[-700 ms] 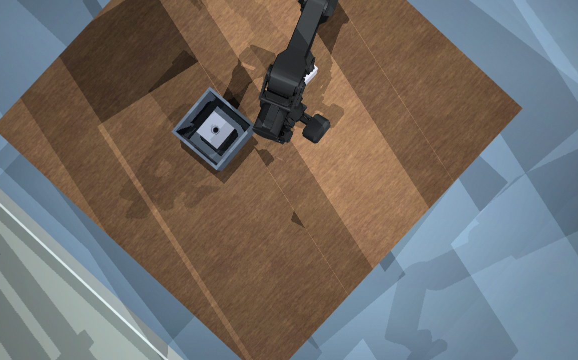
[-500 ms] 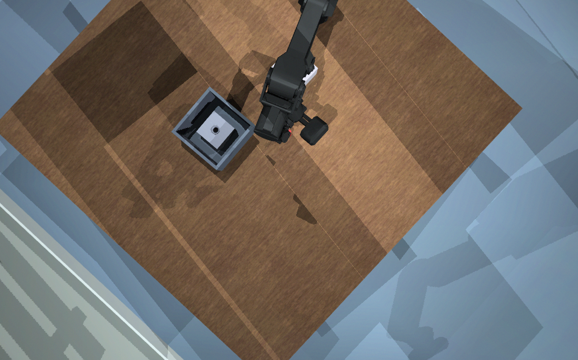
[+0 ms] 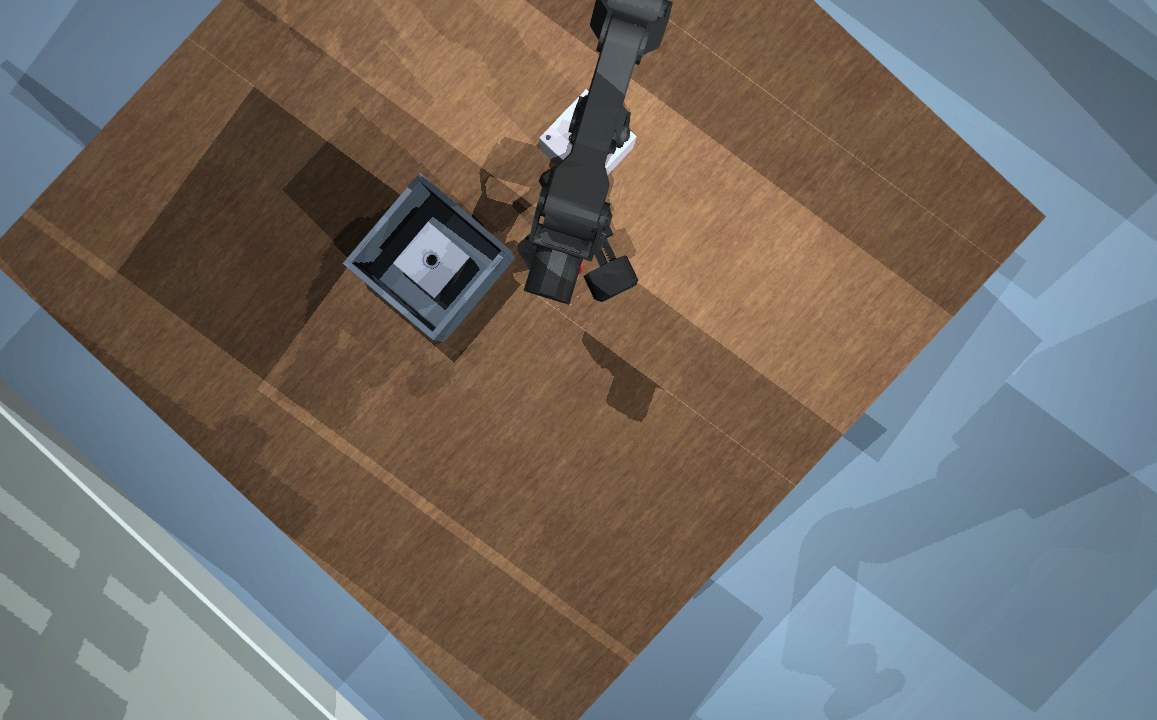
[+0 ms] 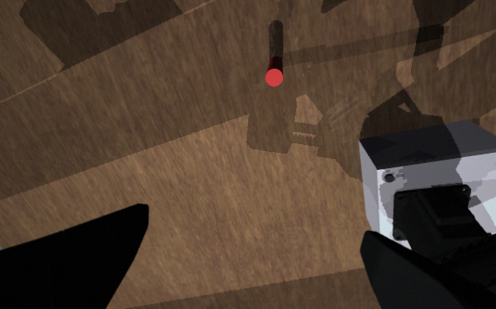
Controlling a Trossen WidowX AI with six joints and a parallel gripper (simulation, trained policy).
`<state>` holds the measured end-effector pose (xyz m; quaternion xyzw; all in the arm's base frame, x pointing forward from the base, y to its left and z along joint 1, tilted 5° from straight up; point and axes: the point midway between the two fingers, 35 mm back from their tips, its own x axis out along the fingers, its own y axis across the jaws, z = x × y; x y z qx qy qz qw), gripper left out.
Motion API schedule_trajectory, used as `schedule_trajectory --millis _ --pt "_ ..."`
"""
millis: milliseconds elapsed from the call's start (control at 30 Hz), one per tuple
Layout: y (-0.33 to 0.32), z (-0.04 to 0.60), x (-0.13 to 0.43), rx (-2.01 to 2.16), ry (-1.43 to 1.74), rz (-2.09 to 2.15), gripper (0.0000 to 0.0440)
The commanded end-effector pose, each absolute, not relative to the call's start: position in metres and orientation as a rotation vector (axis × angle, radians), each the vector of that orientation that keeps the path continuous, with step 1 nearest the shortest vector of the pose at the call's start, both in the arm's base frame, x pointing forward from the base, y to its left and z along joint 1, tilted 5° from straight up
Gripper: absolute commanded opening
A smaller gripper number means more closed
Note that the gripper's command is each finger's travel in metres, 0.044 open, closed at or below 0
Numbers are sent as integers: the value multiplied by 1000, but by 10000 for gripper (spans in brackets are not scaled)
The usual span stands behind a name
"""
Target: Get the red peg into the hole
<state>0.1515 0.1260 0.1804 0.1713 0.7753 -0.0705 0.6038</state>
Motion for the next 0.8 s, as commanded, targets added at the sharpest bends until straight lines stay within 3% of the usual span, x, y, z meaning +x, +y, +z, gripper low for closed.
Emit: schedule_trajectory --millis 0,367,767 --pt "121 160 146 392 1823 -330 440" --pt "112 99 136 360 1767 -706 440" --pt "120 35 144 350 1631 -772 440"
